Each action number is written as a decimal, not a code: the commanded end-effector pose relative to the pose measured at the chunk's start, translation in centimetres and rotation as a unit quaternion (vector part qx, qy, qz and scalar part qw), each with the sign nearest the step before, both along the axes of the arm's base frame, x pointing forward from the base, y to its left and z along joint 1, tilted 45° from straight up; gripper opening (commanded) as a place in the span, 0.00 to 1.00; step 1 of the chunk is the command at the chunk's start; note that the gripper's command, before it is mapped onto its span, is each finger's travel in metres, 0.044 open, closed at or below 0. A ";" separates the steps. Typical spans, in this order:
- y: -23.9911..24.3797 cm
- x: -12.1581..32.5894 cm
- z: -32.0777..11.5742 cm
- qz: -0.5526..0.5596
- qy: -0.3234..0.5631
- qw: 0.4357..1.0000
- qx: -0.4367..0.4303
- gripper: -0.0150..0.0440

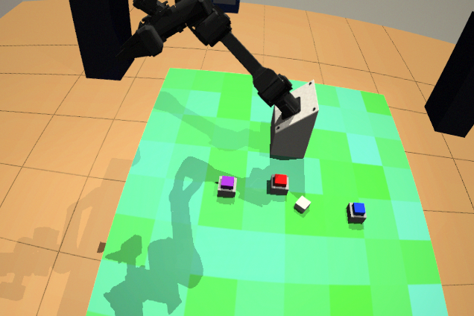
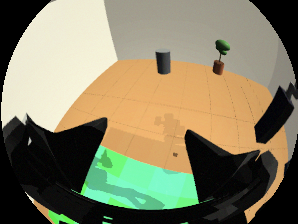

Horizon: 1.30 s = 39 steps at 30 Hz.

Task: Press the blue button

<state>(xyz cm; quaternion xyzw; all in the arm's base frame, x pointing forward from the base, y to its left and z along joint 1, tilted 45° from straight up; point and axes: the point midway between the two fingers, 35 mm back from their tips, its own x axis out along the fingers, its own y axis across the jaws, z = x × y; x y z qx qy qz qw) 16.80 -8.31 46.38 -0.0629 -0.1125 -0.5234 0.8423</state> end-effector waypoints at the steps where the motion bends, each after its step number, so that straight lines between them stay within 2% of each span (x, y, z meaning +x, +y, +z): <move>1: 0.1 0.0 0.1 0.004 -0.004 1.000 -0.007 0.93; 2: 0.6 0.3 0.4 0.016 -0.015 0.999 -0.027 0.93; 5: 4.7 6.2 0.4 0.079 0.017 0.994 -0.073 0.93; 10: 9.3 12.3 -1.3 0.148 0.064 0.982 -0.100 0.93; 21: 19.1 22.3 -10.0 0.291 0.184 0.933 -0.109 0.93; 30: 26.1 26.5 -21.0 0.378 0.307 0.871 -0.068 0.93; 39: 30.6 26.3 -33.8 0.407 0.445 0.798 0.006 0.93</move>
